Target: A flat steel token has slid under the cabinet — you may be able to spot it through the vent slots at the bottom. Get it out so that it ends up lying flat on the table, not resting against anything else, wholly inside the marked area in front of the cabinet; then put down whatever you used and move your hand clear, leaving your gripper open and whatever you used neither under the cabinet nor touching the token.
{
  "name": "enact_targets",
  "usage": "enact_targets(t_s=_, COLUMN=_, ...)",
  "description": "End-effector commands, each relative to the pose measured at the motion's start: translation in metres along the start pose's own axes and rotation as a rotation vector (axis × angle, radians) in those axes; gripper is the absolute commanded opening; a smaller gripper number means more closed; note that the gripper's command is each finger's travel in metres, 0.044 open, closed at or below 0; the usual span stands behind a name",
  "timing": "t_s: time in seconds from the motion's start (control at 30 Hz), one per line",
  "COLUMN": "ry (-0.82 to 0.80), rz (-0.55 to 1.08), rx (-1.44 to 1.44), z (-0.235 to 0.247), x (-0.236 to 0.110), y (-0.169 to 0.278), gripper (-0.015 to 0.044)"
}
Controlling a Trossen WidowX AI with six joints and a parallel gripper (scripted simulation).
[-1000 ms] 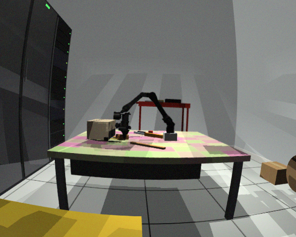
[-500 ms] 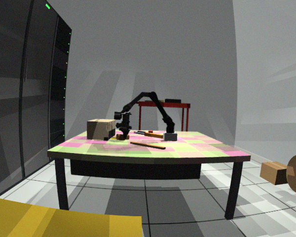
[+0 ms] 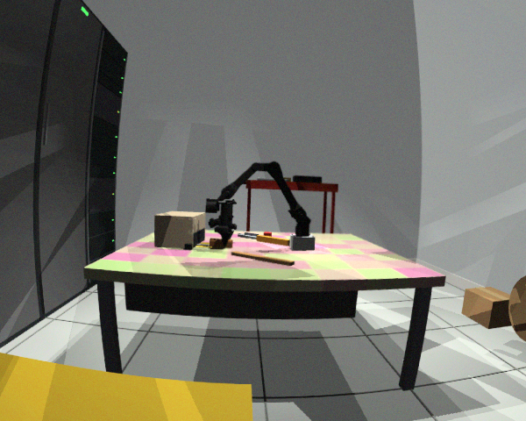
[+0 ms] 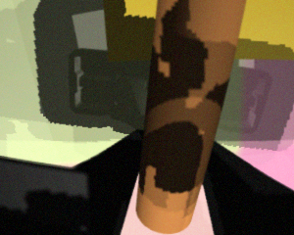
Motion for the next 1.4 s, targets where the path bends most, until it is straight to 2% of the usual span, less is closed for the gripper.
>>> enact_targets(t_s=0.0, ry=0.002, rz=0.001, rx=0.003, z=0.000, x=0.001, y=0.006, gripper=0.0000)
enact_targets(t_s=1.37, ry=0.002, rz=0.005, rx=0.003, z=-0.001, x=0.002, y=0.049, gripper=0.0000)
Point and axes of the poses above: the point midway between the two fingers, 35 mm back from their tips, its own x axis out along the fingers, its own z axis across the jaws, y = z × x, the point moved 8 cm from there along -x, back along the fingers, and after that the axes turned 3 degrees about x, right-handed, at the moved point
